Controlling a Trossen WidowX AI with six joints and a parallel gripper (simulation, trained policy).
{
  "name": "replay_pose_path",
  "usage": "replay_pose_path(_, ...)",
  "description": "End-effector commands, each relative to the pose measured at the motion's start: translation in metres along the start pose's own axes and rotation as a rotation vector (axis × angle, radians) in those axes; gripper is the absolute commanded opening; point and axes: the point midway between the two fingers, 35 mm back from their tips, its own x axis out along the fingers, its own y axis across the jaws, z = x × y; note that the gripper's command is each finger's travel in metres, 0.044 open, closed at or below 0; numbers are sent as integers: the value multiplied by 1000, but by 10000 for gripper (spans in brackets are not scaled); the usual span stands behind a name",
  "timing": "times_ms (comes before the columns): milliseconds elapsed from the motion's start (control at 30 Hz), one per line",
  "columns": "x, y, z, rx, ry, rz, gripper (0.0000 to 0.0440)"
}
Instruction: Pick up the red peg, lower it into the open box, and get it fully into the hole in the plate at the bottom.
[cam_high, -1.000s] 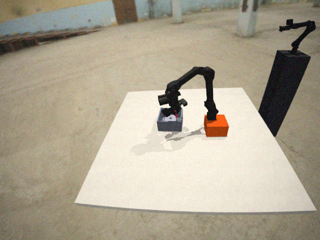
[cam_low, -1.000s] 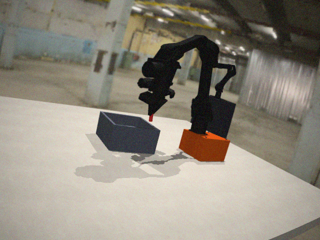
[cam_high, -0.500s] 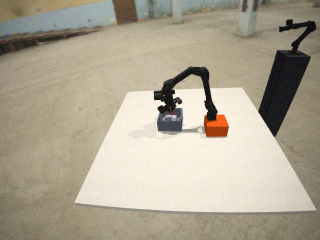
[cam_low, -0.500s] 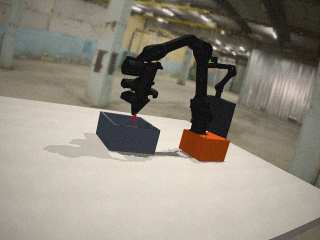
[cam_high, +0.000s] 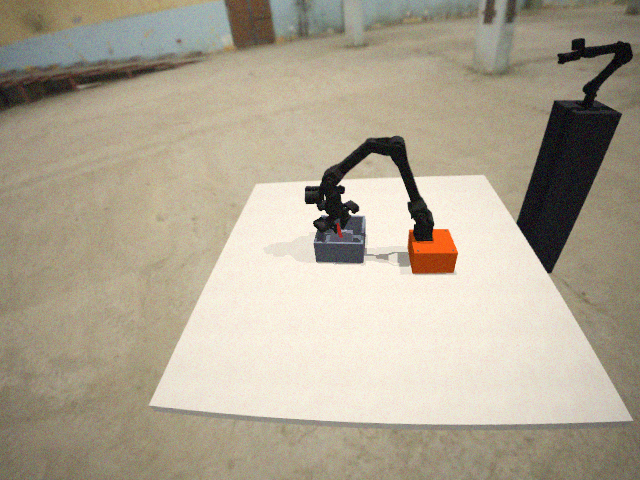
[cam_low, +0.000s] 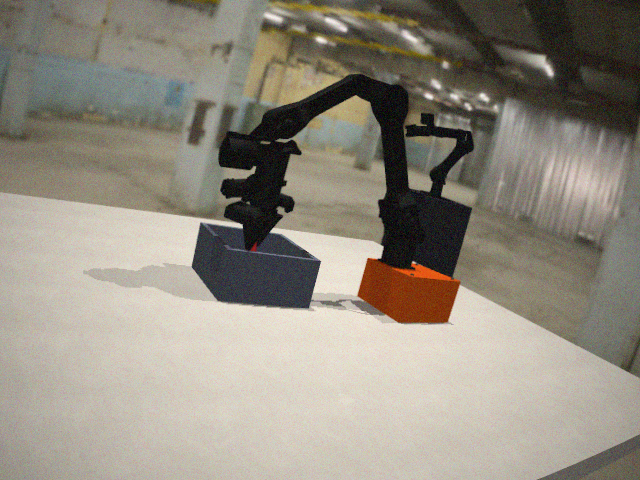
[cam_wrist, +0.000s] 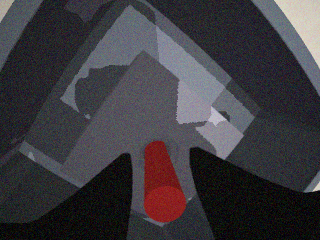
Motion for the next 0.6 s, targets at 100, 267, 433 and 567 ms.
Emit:
replay_pose_path(100,5,8,12,-39,22,31,203)
replay_pose_path(267,1,20,23,-36,45,63,320)
replay_pose_path(433,-6,36,36,-36,67,111,433)
replay_pose_path(567,-15,54,46,-41,66,177,440)
